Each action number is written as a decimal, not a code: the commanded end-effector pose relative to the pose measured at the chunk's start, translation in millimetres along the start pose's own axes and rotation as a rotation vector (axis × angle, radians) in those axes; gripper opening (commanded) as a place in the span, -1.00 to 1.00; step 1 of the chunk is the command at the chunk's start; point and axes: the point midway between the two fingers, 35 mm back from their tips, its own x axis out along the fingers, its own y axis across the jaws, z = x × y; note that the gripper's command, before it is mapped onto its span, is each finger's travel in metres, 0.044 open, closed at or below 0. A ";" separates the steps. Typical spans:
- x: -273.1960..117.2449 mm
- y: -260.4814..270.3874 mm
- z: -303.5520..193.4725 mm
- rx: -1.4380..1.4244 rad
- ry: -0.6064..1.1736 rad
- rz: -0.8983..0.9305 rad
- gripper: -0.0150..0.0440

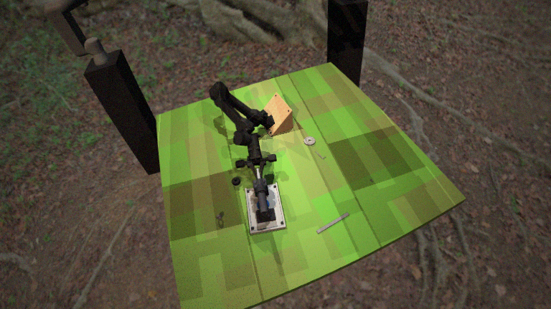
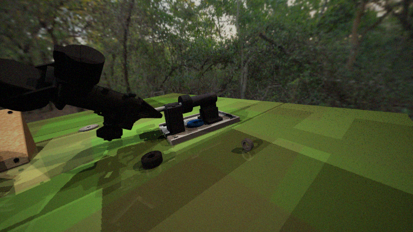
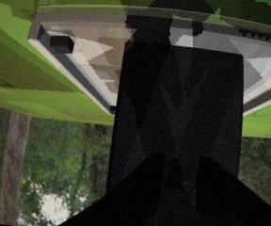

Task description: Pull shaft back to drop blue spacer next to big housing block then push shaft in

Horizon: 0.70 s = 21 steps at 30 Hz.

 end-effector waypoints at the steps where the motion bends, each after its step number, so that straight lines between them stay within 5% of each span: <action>1: 1.5 0.2 -2.1 -0.001 0.003 -0.001 -0.49; 21: 6.1 0.3 -4.8 -0.001 0.004 -0.001 -0.49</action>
